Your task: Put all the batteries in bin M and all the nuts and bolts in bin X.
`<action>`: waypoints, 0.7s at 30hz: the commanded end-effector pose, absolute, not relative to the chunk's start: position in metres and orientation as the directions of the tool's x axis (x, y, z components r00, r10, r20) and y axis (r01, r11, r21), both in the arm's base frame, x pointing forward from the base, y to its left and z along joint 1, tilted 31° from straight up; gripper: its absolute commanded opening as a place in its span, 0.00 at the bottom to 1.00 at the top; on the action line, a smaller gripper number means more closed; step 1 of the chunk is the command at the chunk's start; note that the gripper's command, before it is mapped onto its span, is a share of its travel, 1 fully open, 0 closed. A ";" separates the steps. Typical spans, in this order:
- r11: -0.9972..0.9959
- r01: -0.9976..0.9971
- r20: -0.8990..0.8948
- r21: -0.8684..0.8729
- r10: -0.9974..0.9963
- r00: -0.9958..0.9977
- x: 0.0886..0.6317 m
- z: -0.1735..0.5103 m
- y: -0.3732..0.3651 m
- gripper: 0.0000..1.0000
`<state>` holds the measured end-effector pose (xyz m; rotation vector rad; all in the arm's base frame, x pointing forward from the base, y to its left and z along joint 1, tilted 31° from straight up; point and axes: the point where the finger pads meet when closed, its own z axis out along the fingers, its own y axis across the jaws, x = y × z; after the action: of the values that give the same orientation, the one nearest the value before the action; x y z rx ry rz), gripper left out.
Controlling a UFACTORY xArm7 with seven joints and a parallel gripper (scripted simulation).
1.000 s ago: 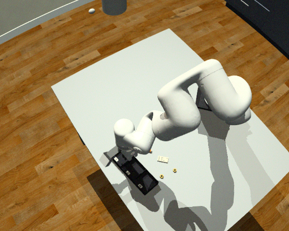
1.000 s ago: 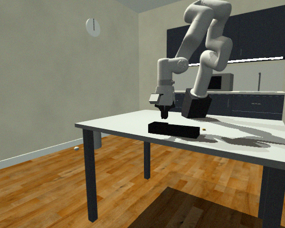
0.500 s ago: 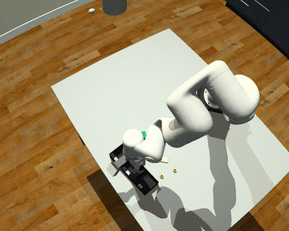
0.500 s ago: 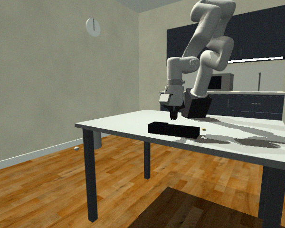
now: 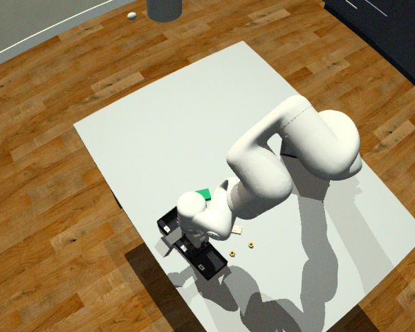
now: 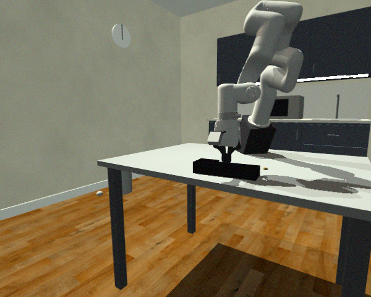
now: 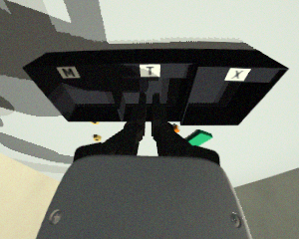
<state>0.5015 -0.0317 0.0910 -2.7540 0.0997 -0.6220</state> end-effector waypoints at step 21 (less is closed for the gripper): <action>-0.948 0.001 0.412 -0.317 -0.137 0.901 0.514 0.070 -0.025 0.07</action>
<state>0.5136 -0.0243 0.0686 -2.7534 0.0993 -0.6249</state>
